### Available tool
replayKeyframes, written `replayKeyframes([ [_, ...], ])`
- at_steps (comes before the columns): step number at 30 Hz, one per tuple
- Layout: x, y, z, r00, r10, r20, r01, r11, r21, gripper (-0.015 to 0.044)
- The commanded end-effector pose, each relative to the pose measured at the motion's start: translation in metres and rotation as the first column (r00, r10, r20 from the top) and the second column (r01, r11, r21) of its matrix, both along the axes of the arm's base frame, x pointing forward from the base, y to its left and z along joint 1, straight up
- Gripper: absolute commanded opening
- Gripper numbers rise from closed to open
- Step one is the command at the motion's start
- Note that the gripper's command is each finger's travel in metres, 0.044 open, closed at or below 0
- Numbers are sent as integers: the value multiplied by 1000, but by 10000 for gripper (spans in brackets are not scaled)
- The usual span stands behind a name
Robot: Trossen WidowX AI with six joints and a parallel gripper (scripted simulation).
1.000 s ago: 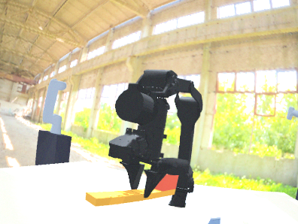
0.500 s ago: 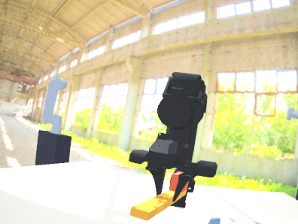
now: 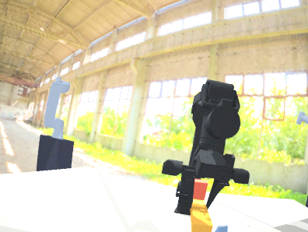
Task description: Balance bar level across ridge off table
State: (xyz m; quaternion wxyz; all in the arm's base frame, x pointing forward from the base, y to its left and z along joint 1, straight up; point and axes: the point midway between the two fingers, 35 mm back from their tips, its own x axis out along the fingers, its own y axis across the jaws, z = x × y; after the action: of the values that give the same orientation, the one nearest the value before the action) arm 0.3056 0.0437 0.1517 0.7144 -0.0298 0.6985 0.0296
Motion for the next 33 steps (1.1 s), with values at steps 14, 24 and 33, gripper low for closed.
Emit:
replayKeyframes([
  [14,-26,60,0,961,277,5,-277,961,1,0],
  [24,-43,90,0,919,395,4,-395,919,1,0],
  [33,-43,92,-10,919,395,4,-395,919,1,0],
])
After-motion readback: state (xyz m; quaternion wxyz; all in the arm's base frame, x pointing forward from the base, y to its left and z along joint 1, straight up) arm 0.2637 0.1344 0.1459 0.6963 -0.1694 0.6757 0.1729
